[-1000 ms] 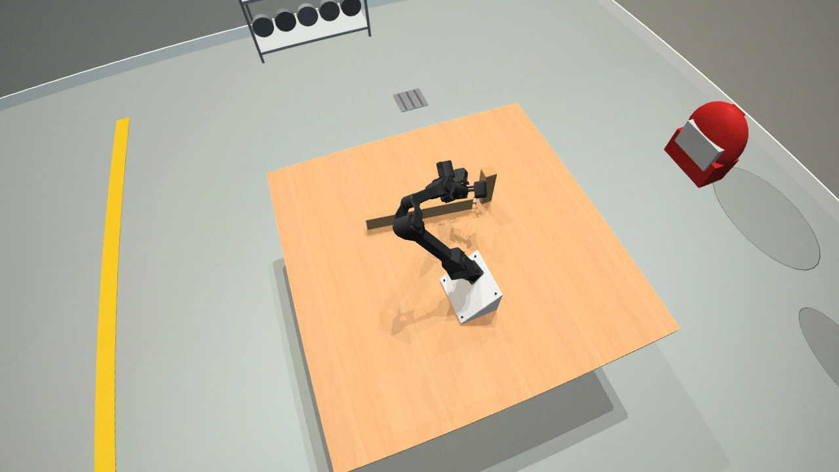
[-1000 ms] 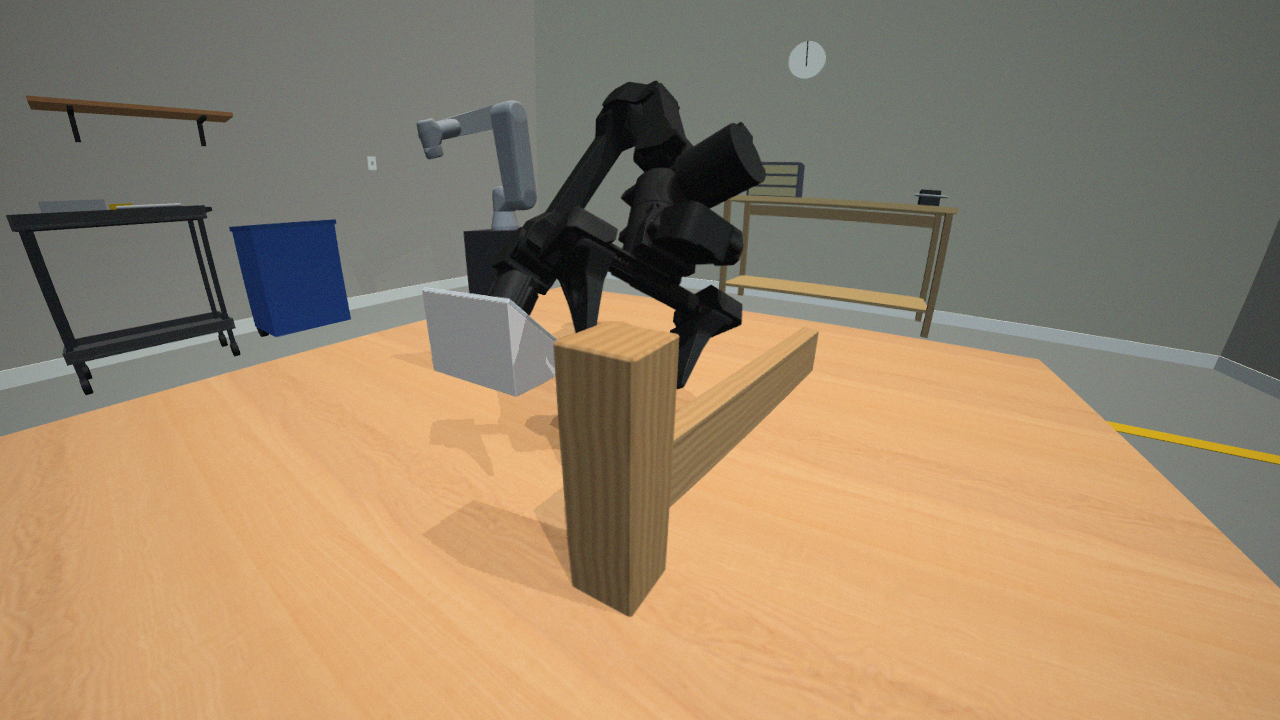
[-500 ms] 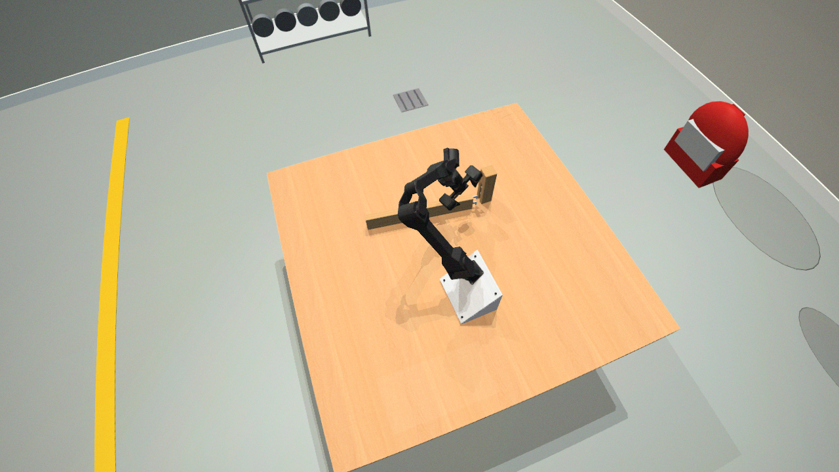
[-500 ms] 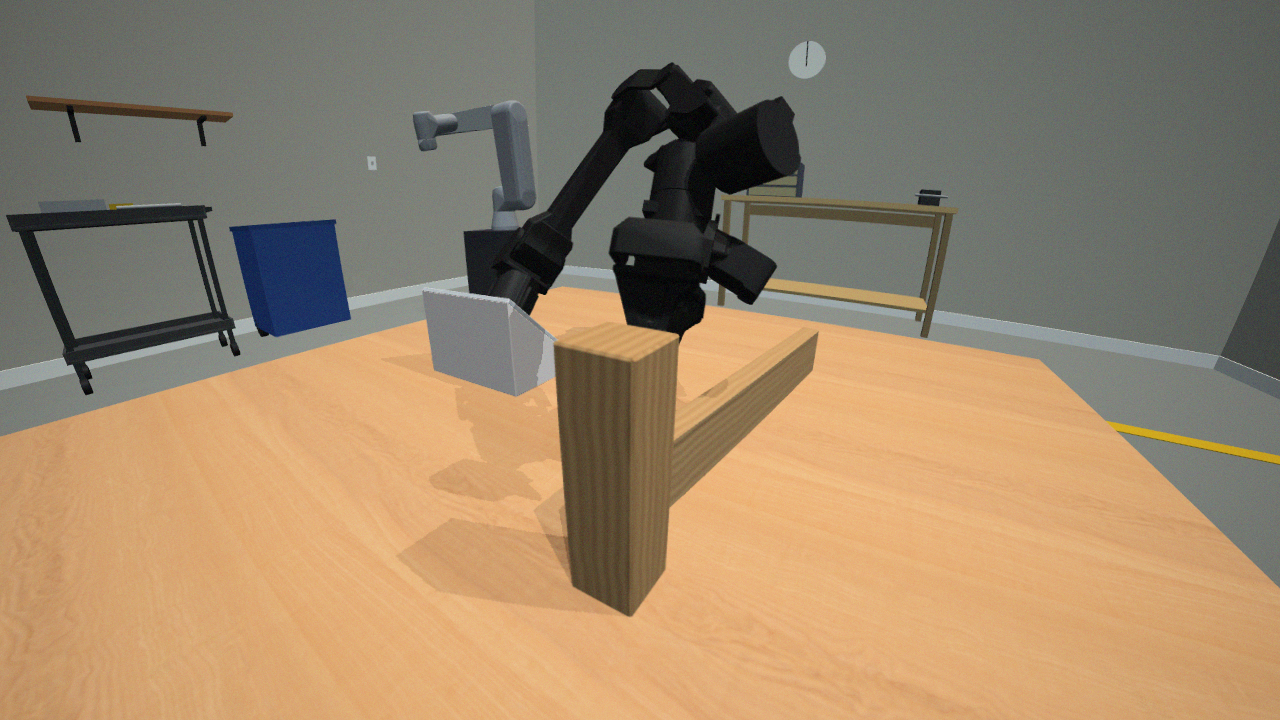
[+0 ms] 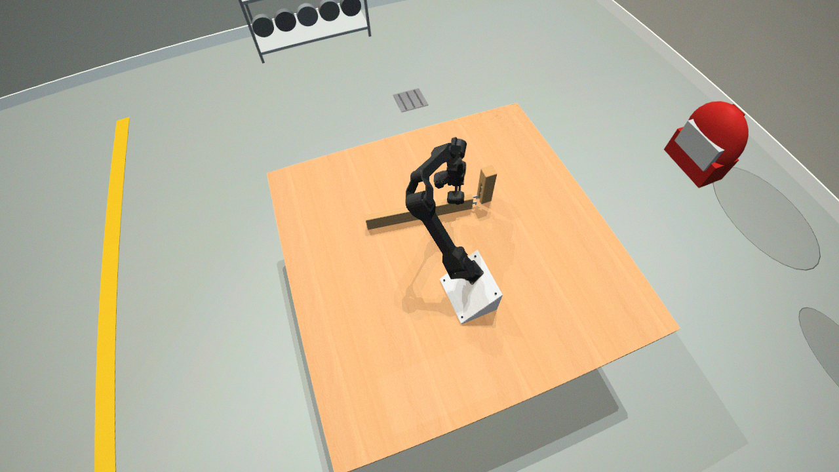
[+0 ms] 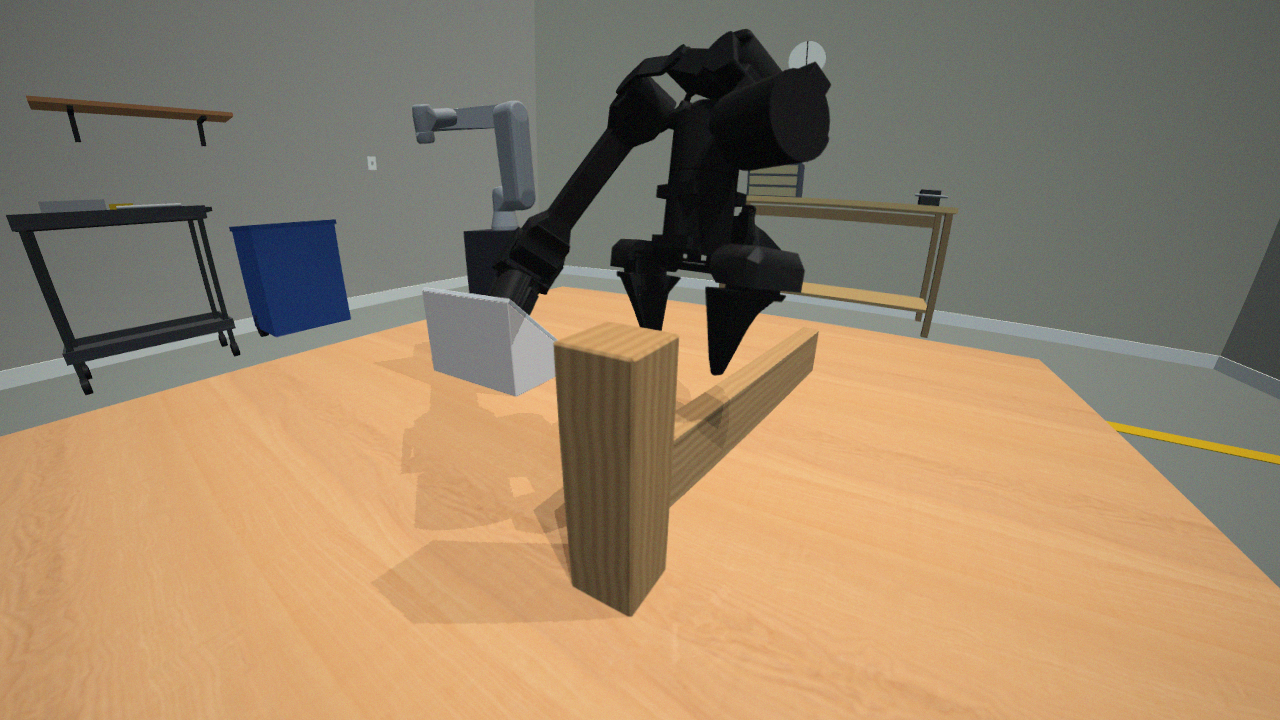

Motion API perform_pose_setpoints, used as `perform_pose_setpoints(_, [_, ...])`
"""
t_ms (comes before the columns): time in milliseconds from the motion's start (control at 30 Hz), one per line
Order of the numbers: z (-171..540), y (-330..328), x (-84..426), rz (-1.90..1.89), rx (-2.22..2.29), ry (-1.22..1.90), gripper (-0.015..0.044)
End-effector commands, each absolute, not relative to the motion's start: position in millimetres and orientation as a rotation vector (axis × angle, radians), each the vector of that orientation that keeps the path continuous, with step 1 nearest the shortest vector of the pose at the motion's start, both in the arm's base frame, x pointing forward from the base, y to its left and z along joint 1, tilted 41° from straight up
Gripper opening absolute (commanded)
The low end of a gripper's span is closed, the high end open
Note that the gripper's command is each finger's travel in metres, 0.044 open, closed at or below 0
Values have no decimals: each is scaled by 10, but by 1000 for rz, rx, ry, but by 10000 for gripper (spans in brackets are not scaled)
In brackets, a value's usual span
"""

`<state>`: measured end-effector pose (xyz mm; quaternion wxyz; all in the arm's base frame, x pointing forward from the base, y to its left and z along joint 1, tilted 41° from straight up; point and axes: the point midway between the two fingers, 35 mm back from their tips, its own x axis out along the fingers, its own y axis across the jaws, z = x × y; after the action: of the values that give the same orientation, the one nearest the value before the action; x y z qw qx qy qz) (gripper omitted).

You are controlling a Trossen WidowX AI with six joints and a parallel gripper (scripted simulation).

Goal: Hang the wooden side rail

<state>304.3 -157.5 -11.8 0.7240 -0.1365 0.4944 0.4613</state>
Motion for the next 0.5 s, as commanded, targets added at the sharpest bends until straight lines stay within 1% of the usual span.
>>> perform_pose_setpoints(0, [88,-1643,3179,1223,-488,802,440])
perform_pose_setpoints(333, [88,-1643,3179,1223,-488,802,440])
perform_pose_setpoints(467, [-121,-1470,3217,1223,-488,801,440])
